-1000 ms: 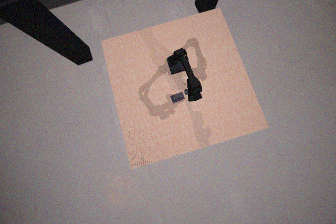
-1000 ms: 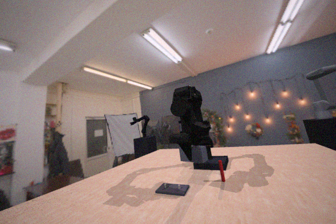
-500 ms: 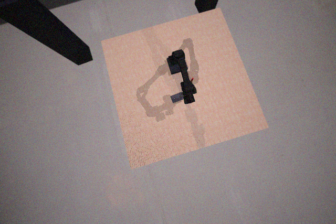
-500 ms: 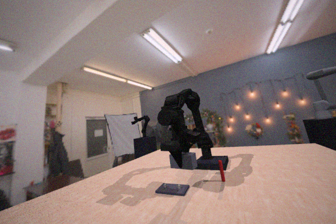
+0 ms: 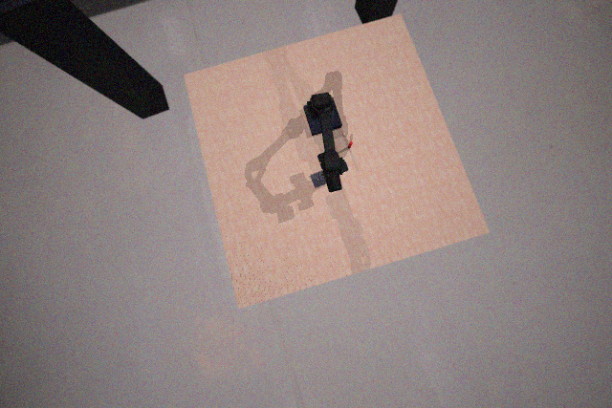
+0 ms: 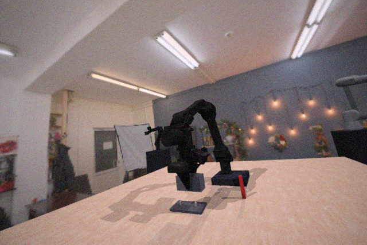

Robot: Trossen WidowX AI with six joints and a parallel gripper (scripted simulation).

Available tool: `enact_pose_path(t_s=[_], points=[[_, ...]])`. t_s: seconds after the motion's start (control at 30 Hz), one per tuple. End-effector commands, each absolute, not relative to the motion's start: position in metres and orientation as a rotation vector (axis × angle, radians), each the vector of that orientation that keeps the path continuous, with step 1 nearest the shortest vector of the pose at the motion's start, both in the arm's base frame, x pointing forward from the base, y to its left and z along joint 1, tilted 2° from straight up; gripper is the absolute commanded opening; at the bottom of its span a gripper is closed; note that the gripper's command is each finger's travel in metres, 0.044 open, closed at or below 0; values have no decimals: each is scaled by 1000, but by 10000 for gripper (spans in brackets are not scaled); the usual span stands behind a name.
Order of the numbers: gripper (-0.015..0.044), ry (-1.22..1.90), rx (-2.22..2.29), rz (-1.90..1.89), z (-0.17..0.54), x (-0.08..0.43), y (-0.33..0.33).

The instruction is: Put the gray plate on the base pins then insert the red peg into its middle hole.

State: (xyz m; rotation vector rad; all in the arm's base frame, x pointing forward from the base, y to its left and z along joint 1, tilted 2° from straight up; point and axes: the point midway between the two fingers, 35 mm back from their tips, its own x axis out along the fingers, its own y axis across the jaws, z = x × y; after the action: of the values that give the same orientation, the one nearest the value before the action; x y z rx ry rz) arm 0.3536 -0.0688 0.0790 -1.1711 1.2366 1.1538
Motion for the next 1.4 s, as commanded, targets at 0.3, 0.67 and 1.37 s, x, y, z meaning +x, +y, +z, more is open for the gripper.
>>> enact_pose_path(t_s=[0.3, 0.67, 1.37], points=[[0, 1213, -1223, 1206, 66, 346, -92], [0, 1213, -1223, 1206, 65, 346, -92], [0, 1213, -1223, 1206, 46, 347, -93]])
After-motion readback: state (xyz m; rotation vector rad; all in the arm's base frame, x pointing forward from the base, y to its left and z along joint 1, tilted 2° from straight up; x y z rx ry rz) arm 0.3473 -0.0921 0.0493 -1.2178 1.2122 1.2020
